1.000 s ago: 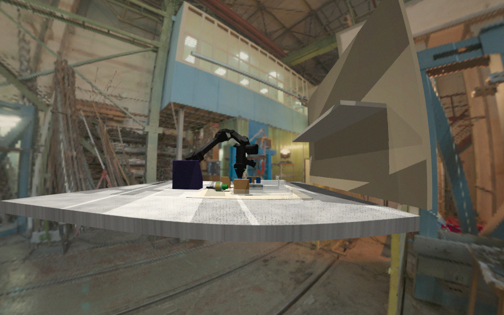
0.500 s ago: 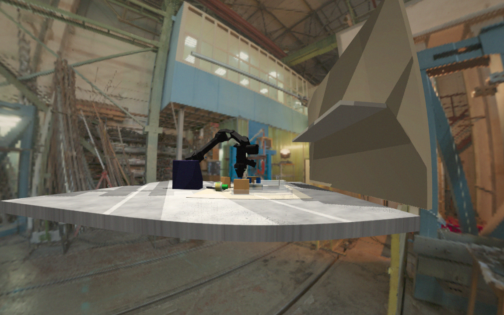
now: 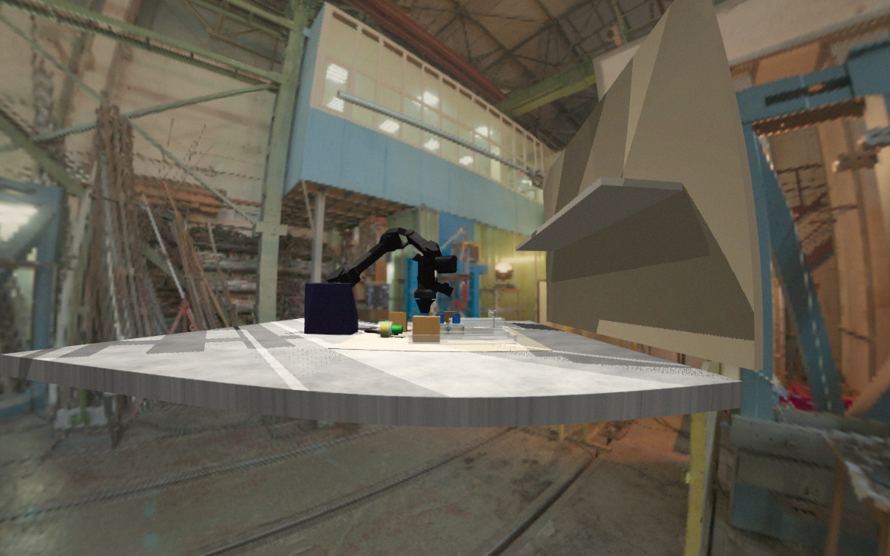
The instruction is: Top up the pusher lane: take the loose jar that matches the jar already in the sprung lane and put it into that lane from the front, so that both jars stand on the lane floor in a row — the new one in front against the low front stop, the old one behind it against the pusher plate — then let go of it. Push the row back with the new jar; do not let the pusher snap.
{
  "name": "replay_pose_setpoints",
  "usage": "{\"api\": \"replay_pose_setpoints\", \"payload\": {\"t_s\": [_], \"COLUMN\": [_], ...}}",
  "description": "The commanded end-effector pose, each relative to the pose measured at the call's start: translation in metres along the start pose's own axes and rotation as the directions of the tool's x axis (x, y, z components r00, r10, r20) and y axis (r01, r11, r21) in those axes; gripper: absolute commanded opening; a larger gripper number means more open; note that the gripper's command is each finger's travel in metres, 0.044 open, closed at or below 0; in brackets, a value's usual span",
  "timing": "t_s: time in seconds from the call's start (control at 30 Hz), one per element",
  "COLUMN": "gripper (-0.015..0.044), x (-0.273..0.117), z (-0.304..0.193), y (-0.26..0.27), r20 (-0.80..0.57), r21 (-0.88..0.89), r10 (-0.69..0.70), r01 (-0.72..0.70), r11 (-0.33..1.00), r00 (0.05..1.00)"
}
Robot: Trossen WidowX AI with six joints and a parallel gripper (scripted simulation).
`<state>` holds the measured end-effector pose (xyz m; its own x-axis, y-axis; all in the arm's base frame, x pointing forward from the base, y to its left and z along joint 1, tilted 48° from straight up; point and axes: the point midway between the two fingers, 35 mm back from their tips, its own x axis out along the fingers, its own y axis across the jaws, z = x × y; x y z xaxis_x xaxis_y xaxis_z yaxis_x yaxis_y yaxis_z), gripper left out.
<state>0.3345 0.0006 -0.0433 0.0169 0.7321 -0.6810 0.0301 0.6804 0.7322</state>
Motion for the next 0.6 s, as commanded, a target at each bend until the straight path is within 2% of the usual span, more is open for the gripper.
{"api": "replay_pose_setpoints", "payload": {"t_s": [0.0,0.57], "gripper": [0.0,0.0], "x": [0.006,0.0121], "z": [0.0033,0.0021], "y": [0.0038,0.0039], "r20": [0.005,0.004], "r21": [-0.016,-0.016], "r10": [0.011,0.012], "r01": [-0.011,-0.011], "r11": [1.0,1.0], "r00": [1.0,1.0]}}
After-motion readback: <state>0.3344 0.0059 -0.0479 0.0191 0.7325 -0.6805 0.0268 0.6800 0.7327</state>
